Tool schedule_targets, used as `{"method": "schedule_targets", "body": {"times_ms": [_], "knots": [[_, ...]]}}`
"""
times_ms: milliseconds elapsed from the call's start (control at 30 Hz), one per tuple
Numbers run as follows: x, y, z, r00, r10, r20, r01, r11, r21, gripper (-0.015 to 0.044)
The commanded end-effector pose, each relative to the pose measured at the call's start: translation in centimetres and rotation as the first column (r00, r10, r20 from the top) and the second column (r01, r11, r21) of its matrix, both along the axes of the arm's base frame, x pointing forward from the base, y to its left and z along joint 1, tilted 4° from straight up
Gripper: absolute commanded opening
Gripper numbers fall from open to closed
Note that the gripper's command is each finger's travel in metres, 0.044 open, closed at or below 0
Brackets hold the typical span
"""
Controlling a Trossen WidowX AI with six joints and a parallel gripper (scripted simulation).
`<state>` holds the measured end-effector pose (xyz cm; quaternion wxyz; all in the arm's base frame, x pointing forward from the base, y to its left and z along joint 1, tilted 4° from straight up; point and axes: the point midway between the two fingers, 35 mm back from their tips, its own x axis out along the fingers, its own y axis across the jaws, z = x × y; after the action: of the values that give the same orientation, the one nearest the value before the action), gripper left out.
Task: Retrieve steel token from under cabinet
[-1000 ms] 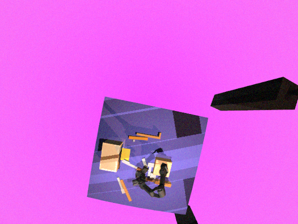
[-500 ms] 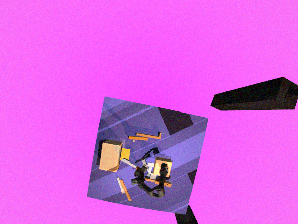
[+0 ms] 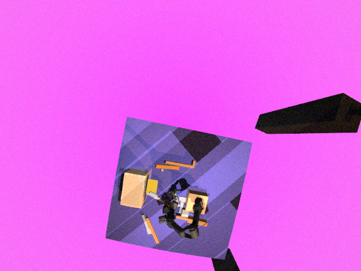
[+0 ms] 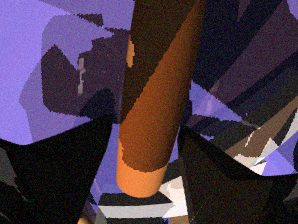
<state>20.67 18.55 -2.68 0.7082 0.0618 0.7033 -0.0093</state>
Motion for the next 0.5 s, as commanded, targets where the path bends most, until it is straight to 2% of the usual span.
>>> {"method": "schedule_targets", "body": {"times_ms": [0, 467], "knots": [[0.00, 0.00, 0.00, 1.000, 0.000, 0.001, 0.000, 1.000, 0.002, 0.0270], [-0.01, -0.02, -0.42, 1.000, 0.003, 0.002, -0.003, 1.000, 0.002, 0.0270]]}}
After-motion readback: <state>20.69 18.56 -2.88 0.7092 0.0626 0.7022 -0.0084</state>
